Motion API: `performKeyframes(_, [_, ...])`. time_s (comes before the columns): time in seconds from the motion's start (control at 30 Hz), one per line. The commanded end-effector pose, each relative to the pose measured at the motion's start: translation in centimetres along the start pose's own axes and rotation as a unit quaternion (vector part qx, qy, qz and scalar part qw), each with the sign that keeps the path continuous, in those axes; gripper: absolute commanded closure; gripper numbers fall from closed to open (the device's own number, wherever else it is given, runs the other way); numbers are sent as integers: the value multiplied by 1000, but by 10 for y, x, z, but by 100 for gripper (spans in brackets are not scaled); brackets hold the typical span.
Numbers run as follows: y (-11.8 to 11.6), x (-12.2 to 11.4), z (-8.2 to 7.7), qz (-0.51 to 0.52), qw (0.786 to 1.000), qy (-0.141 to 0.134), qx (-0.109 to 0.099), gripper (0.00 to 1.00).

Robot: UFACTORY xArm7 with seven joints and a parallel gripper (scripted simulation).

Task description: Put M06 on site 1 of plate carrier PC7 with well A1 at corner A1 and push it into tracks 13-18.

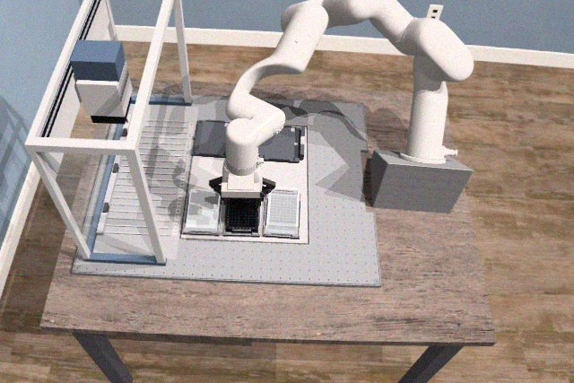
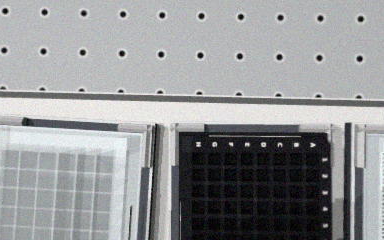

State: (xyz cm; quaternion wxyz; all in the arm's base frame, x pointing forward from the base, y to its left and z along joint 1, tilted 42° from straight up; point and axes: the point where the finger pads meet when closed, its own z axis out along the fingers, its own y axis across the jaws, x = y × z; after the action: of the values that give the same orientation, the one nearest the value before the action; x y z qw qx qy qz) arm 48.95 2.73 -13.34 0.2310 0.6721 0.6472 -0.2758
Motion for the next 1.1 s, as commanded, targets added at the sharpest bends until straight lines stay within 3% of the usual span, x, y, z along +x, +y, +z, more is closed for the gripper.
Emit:
performKeyframes(0.0, [1,1,4,0,1000,2,-2,0])
performKeyframes(0.5, [1,1,26,0,1000,2,-2,0])
performKeyframes(1.07, [1,1,28,0,1000,2,-2,0])
